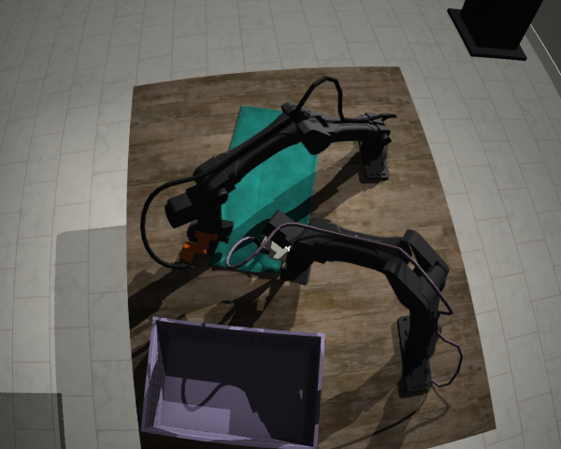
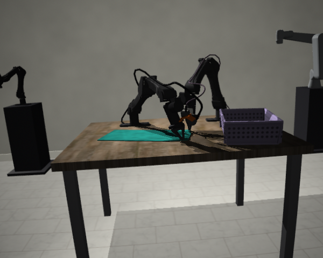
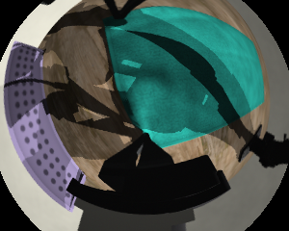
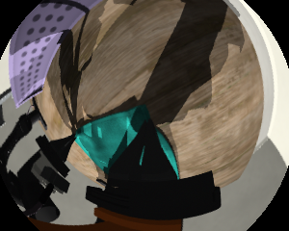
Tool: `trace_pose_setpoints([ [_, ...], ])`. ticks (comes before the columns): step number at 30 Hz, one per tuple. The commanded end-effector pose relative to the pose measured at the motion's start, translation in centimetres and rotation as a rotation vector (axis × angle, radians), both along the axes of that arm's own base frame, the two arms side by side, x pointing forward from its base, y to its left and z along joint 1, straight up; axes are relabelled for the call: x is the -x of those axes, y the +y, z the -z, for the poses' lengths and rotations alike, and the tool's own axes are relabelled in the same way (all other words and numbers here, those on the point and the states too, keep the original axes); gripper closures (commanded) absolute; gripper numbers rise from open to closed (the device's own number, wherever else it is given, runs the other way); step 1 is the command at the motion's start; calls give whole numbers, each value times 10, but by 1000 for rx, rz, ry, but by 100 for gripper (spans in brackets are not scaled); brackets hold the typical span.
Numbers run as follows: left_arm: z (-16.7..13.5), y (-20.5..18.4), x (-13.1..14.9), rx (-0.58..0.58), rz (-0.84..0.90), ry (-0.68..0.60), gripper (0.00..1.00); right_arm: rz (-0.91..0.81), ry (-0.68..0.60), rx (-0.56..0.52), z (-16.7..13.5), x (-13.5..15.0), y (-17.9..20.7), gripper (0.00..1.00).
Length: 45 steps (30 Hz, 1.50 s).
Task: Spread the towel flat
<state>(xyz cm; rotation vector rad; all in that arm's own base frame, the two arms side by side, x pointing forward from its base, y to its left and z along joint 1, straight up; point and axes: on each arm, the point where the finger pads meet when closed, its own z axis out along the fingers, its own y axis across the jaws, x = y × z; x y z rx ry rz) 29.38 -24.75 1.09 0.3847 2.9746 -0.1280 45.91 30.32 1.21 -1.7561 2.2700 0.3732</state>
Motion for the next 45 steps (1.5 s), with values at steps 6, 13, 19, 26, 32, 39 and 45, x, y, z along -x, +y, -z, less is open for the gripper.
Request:
trace_pose_setpoints([
  [6, -1, 12, 3, -33, 3, 5, 100, 6, -28, 2, -5, -7, -8, 100],
  [13, -46, 10, -7, -18, -5, -35, 100, 6, -59, 6, -41, -12, -16, 100],
  [19, -21, 20, 6, -68, -1, 26, 100, -6, -39, 7, -31, -7, -11, 100],
  [26, -39, 13, 0, -29, -2, -15, 100, -5, -37, 7, -31, -8, -11, 100],
  [32, -35, 14, 0, -37, -2, -6, 100, -5, -41, 5, -31, -8, -11, 100],
  [39, -25, 7, -4, -44, 4, 1, 100, 1, -31, 10, -37, -2, -15, 100],
  [45, -50, 8, -12, -13, 6, -45, 100, 35, -26, 8, -45, -3, -23, 100],
])
